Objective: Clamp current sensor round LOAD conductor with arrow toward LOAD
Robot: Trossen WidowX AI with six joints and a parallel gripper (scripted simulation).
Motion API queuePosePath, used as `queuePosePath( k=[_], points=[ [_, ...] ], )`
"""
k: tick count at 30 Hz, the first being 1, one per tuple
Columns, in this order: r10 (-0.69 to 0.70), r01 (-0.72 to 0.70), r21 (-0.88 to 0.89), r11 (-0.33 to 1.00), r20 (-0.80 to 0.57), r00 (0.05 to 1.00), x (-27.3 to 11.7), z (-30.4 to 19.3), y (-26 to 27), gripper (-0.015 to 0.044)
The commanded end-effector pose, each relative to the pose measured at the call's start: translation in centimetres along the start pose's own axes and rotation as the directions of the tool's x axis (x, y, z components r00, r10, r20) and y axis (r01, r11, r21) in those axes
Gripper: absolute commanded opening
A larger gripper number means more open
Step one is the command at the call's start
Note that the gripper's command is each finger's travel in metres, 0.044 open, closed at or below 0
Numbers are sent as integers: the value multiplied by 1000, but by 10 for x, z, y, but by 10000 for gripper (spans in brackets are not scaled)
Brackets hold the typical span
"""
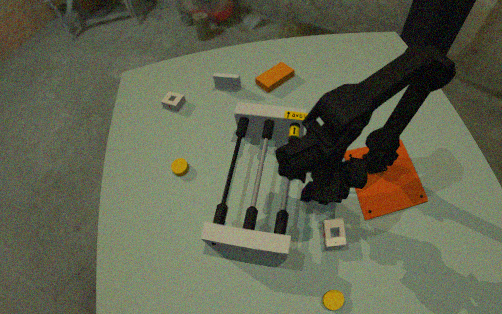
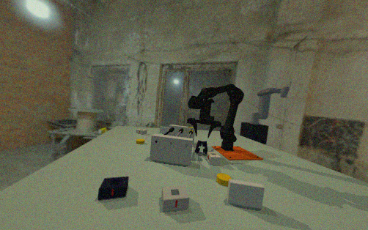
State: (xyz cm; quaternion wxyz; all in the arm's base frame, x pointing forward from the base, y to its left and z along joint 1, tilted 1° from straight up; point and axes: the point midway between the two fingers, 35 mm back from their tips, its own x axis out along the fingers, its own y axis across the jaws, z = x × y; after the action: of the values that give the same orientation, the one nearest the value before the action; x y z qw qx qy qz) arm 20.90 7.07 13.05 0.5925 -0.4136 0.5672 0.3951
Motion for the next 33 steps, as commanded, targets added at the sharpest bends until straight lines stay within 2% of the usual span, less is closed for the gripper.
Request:
queuePosePath(
  k=[1, 20, 33],
  points=[
    [12, -12, -5, 1000, -3, 1000, 9, 0, 2, 320],
    [12, -12, -5, 1000, -3, 1000, 36, -2, 4, 320],
    [3, -3, -1, 1000, -3, 1000, 32, -1, 2, 233]
  ],
)
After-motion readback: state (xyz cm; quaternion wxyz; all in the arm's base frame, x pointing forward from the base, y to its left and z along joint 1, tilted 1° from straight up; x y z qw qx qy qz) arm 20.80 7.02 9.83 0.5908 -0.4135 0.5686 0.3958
